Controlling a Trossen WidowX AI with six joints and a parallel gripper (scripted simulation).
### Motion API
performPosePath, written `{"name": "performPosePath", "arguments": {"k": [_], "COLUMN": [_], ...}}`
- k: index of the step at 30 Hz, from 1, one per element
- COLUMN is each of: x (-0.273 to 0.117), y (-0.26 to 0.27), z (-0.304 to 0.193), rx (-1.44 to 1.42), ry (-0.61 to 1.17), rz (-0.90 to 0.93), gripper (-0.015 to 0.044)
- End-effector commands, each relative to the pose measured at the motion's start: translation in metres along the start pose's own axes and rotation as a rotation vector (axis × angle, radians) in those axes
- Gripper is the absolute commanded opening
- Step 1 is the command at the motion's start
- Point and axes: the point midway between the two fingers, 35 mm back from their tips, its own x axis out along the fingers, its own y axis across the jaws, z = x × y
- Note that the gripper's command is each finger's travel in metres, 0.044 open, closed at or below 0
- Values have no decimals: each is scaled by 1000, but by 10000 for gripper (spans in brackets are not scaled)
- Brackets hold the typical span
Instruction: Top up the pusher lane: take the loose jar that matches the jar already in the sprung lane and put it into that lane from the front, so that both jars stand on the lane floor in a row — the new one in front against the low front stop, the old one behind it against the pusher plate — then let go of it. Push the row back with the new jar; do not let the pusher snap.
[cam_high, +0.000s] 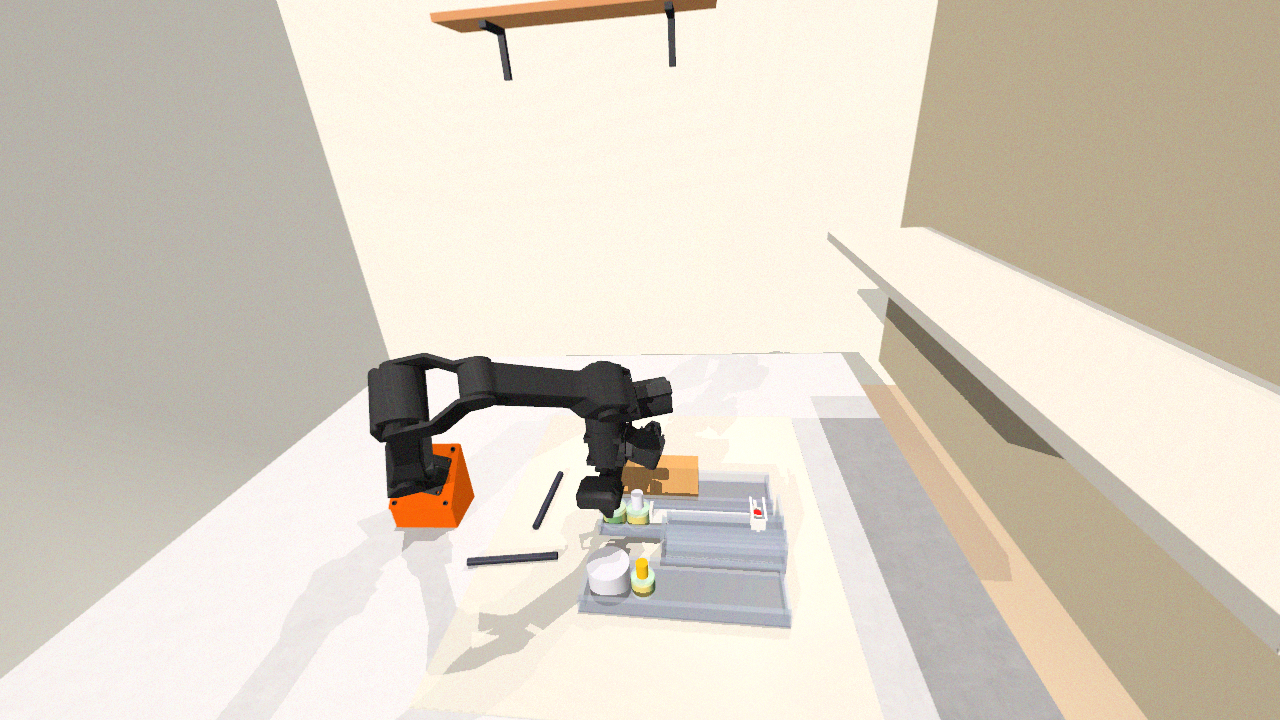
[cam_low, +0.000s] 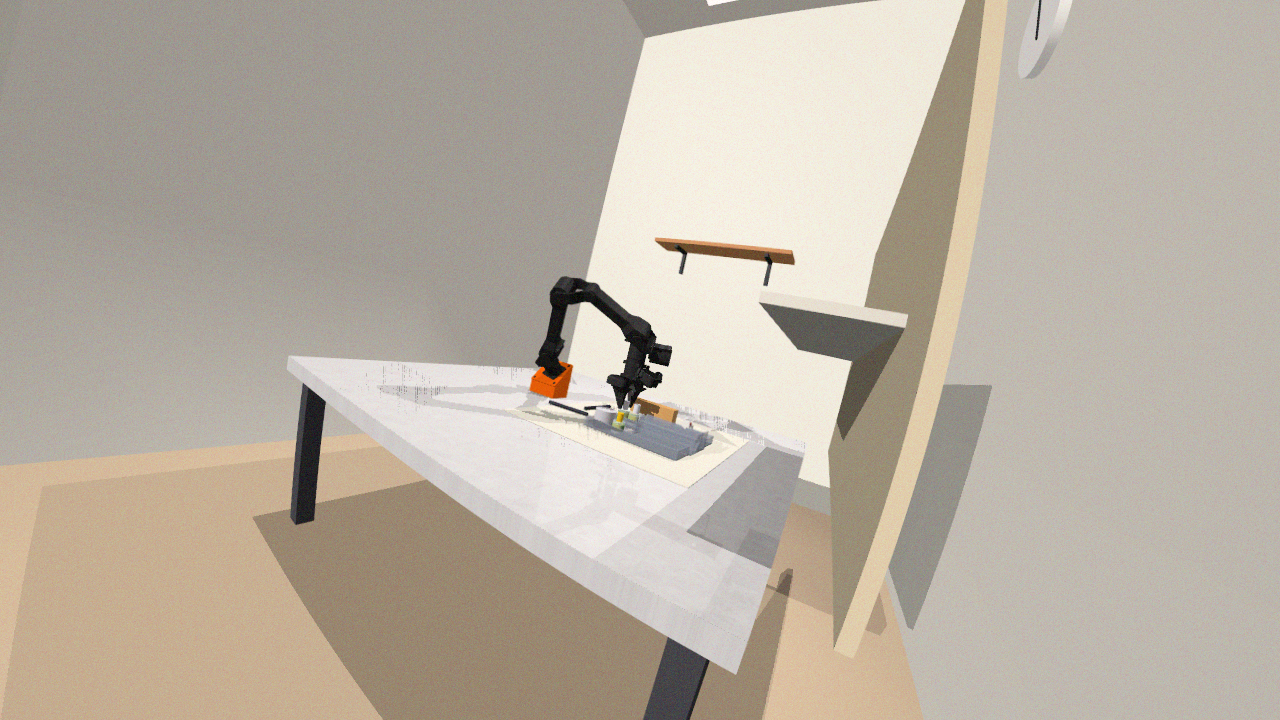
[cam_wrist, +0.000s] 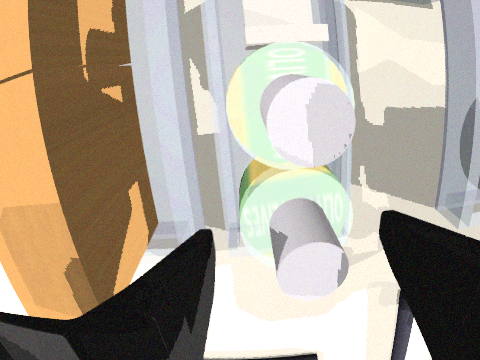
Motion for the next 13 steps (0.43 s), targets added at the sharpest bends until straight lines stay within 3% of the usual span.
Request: {"name": "performPosePath", "arguments": {"k": [1,13], "x": [-2,-4], "y": [0,2], "z": [-2,-42], "rx": [7,6], "ry": [-1,0], "rz": [4,5], "gripper": [288,288]}}
